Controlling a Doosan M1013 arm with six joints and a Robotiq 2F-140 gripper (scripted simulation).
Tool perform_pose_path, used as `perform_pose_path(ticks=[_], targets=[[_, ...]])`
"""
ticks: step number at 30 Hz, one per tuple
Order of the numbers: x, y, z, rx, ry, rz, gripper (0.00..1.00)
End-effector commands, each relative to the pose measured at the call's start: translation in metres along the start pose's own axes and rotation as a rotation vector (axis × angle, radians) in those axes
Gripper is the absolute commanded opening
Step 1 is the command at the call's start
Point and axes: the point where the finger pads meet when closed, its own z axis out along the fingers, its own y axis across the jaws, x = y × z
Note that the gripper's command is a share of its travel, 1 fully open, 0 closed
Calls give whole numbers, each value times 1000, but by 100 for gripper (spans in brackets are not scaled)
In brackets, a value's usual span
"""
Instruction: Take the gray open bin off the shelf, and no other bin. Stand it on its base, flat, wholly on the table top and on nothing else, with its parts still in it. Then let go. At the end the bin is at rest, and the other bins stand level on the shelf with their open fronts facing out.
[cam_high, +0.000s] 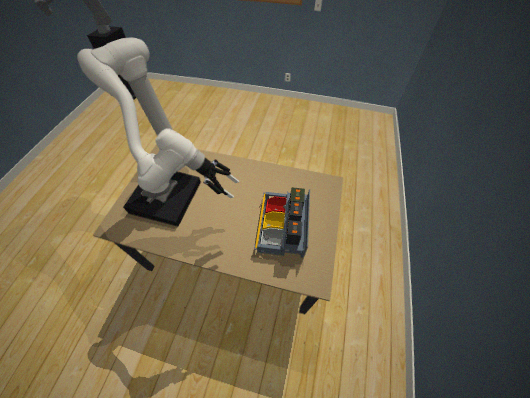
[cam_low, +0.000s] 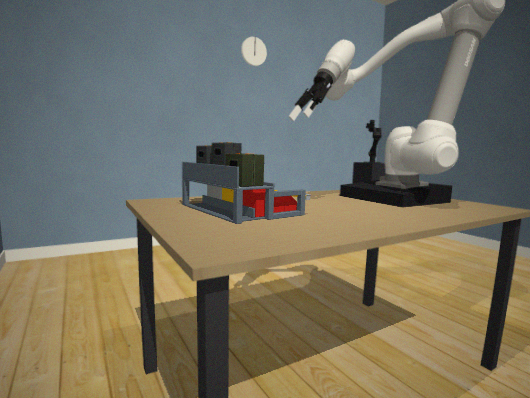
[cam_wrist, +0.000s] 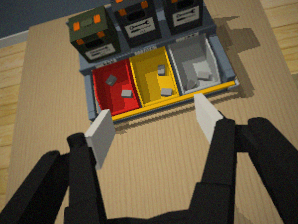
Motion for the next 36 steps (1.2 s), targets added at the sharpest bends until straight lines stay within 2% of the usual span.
perform_pose_path(ticks=[1, 6, 11, 23, 28, 36], targets=[[0, 0, 0, 0, 0, 0, 57], [0, 0, 0, 0, 0, 0, 57], [1, -2, 1, 166, -20, -199, 57], [1, -2, 1, 166, -20, -199, 57], [0, -1, 1, 192, -23, -230, 57], [0, -1, 1, 192, -23, -230, 57]])
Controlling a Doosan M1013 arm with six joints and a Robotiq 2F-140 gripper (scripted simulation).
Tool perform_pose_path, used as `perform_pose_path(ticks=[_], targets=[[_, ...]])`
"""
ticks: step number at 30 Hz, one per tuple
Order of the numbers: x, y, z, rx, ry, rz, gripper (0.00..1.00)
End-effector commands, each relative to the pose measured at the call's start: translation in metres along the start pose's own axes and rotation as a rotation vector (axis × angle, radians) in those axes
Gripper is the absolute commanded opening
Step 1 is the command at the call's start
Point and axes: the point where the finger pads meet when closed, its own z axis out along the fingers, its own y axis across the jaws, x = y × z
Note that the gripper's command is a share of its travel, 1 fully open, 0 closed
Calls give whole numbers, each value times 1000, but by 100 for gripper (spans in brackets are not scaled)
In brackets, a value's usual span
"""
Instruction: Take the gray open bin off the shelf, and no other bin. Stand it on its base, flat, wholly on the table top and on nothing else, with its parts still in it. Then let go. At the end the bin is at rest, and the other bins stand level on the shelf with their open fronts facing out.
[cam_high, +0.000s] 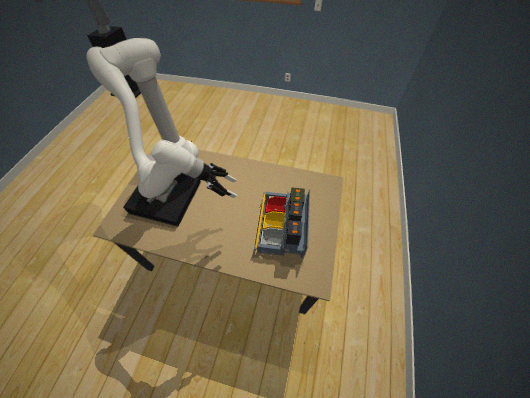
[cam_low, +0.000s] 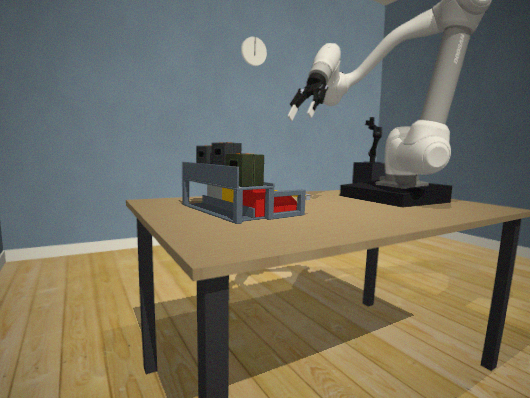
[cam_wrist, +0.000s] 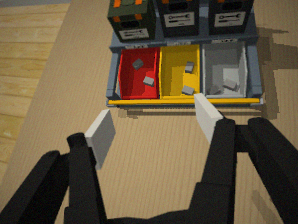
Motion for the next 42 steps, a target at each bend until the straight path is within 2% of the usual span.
perform_pose_path(ticks=[1, 4, 9, 21, 26, 38, 42], targets=[[0, 0, 0, 0, 0, 0, 57], [0, 0, 0, 0, 0, 0, 57], [0, 0, 0, 166, -20, -199, 57], [0, 0, 0, 166, -20, -199, 57], [0, 0, 0, 332, -41, -399, 57], [0, 0, 0, 332, -41, -399, 57], [0, 0, 0, 464, -57, -558, 57]])
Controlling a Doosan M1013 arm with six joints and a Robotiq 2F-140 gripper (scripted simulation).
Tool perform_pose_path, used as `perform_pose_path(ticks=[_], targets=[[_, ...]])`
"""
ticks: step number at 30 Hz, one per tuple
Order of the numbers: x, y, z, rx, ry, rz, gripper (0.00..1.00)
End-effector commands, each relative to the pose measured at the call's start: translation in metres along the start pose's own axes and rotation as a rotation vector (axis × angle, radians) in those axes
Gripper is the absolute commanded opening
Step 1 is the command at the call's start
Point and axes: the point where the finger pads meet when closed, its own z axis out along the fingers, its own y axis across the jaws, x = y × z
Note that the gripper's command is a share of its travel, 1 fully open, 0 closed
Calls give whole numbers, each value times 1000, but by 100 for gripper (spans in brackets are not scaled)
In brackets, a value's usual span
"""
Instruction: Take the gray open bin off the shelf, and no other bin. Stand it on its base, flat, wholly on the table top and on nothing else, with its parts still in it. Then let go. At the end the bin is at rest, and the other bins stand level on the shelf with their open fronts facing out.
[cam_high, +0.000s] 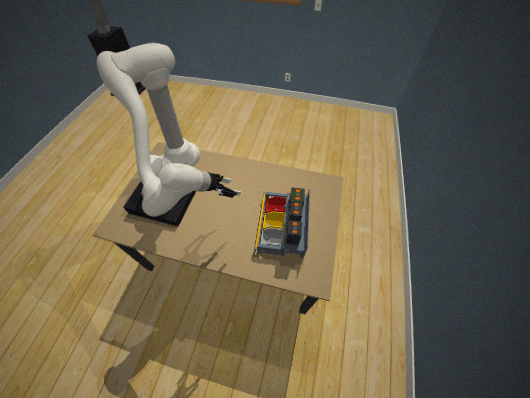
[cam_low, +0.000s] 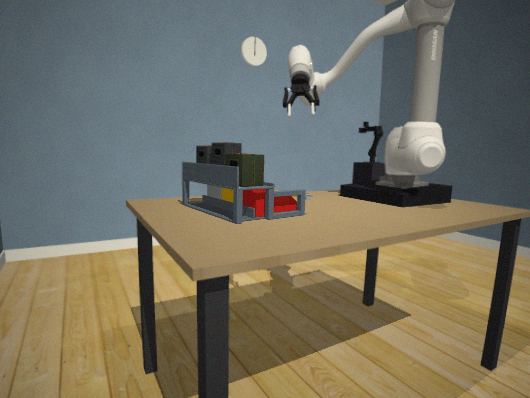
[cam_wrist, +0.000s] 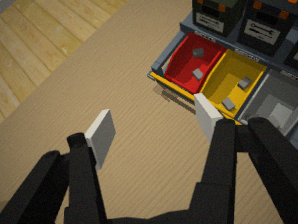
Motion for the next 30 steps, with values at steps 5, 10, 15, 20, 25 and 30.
perform_pose_path(ticks=[5, 10, 15, 20, 25, 30], targets=[[0, -1, -1, 122, -15, -150, 57], [0, -1, -1, 122, -15, -150, 57], [0, -1, -1, 188, -23, -229, 57], [0, -1, -1, 287, -35, -349, 57], [0, -1, -1, 287, -35, -349, 57], [0, -1, -1, 287, -35, -349, 57]])
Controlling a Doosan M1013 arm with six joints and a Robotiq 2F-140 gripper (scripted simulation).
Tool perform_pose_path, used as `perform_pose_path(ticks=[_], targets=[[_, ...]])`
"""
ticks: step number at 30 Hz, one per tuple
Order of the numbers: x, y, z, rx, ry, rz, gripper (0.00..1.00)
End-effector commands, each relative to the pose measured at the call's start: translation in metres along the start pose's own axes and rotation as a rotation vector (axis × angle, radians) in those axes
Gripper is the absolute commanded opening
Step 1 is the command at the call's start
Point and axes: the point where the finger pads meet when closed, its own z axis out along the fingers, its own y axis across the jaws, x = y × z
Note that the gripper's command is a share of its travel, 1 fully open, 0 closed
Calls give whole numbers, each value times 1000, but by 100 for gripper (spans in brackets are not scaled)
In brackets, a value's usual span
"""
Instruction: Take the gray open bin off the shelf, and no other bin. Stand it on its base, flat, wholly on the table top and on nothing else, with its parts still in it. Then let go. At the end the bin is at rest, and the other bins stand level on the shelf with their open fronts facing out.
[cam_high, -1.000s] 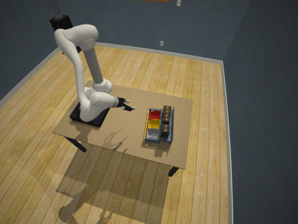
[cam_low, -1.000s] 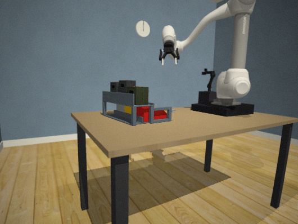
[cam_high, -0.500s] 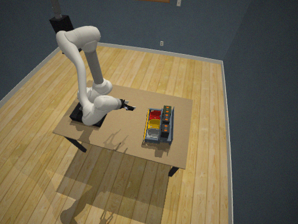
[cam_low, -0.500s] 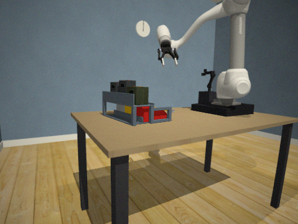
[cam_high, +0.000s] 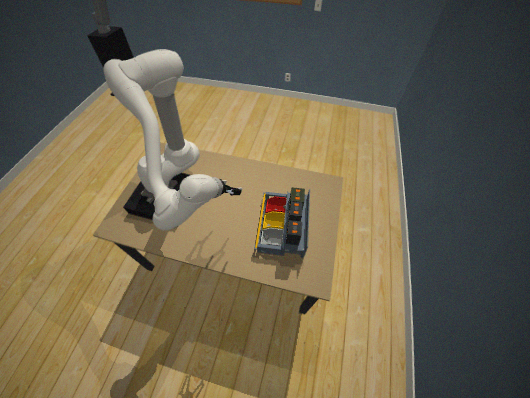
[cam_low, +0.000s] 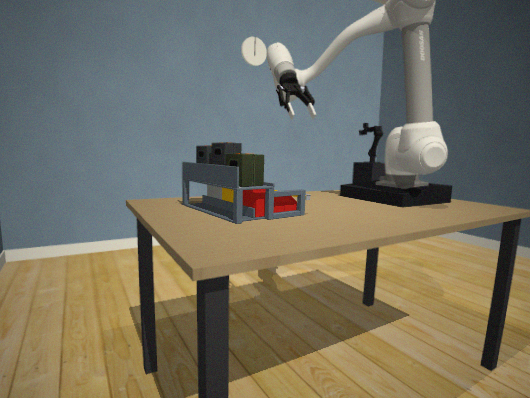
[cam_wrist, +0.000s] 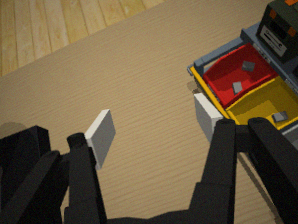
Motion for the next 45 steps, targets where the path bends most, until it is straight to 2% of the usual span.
perform_pose_path(ticks=[1, 5, 17, 22, 34, 39, 45], targets=[[0, 0, 0, 30, -3, -35, 57], [0, 0, 0, 148, -18, -176, 57], [0, 0, 0, 148, -18, -176, 57], [0, 0, 0, 313, -38, -375, 57], [0, 0, 0, 313, -38, -375, 57], [0, 0, 0, 479, -58, -574, 57], [0, 0, 0, 479, -58, -574, 57]])
